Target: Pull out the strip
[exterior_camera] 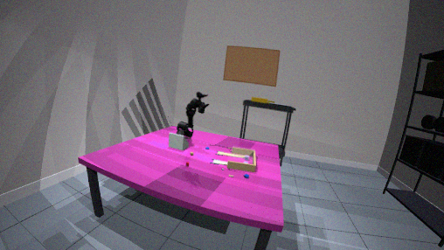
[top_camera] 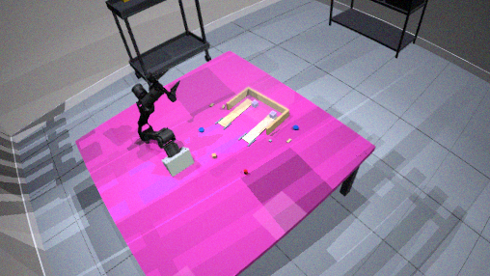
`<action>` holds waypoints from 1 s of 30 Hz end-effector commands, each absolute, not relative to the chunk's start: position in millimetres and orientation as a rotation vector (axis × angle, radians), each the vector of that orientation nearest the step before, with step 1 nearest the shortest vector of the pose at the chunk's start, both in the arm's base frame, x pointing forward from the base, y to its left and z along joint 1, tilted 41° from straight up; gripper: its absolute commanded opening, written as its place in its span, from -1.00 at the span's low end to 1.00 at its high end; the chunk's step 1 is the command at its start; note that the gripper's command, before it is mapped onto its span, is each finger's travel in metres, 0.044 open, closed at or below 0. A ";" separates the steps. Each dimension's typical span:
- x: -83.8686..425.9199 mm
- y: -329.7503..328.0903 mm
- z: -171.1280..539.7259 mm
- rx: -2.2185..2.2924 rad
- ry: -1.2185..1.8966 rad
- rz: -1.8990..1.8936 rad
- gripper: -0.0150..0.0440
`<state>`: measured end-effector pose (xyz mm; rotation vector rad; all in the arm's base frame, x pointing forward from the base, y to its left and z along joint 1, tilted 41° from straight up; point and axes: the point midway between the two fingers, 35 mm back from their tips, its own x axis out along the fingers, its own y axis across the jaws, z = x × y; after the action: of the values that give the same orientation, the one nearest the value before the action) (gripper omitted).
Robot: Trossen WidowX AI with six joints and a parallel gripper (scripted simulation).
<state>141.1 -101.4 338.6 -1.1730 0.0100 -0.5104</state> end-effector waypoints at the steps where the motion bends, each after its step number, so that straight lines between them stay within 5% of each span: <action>1: 141.8 -102.5 338.0 -1.160 0.009 -0.505 0.86; 15: 230.9 -152.6 245.8 -0.148 0.125 -0.090 0.86; 30: 306.8 -101.7 103.1 0.688 0.562 0.173 0.86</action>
<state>299.9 -109.7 117.5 0.6042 0.5041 0.1593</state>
